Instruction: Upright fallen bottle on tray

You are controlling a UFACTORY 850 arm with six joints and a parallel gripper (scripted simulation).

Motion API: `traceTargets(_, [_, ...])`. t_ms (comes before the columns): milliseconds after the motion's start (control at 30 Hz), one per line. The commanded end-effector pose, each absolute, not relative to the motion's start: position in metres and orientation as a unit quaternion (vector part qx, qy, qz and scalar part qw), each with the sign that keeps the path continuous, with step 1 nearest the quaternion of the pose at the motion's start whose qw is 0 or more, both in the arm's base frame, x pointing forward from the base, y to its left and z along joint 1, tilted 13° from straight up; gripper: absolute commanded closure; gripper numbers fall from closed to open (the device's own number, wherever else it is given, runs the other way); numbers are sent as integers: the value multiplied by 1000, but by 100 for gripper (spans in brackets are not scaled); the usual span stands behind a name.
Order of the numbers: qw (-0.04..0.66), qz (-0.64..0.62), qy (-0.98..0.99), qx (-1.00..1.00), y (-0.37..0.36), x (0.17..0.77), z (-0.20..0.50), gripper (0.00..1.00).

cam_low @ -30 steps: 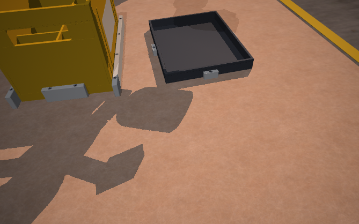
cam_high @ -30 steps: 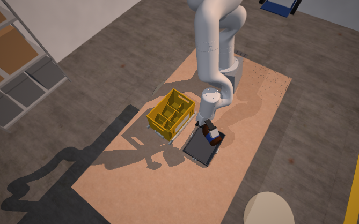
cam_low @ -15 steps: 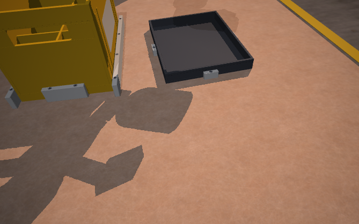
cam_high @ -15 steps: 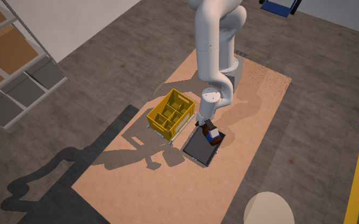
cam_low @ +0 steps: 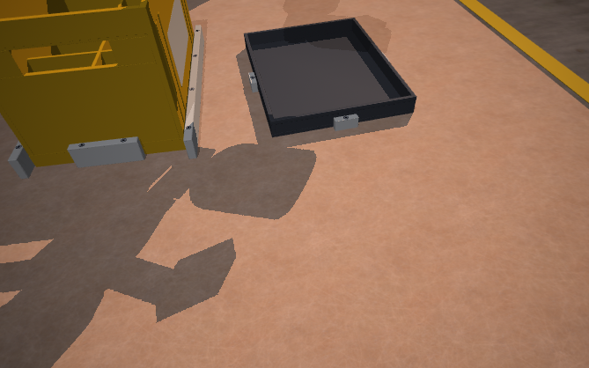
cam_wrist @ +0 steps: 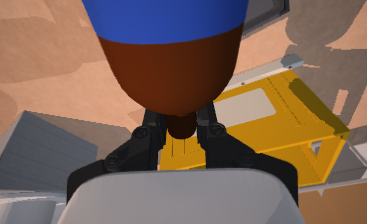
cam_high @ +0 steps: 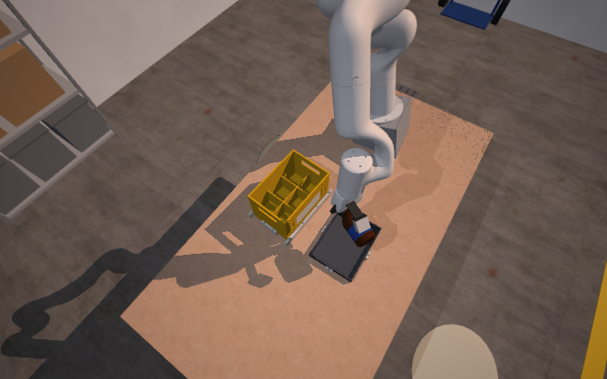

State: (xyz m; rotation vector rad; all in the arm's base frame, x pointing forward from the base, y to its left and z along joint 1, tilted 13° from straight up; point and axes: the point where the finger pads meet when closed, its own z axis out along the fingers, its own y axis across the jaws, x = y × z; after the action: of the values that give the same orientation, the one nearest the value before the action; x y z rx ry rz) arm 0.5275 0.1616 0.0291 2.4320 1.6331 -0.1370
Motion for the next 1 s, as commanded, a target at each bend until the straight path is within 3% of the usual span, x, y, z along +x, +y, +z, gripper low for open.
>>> traceTargets(0, [104,-46,559,821,162,528,30,100])
traceTargets(967, [98,-59,656,746,162,528,30,100])
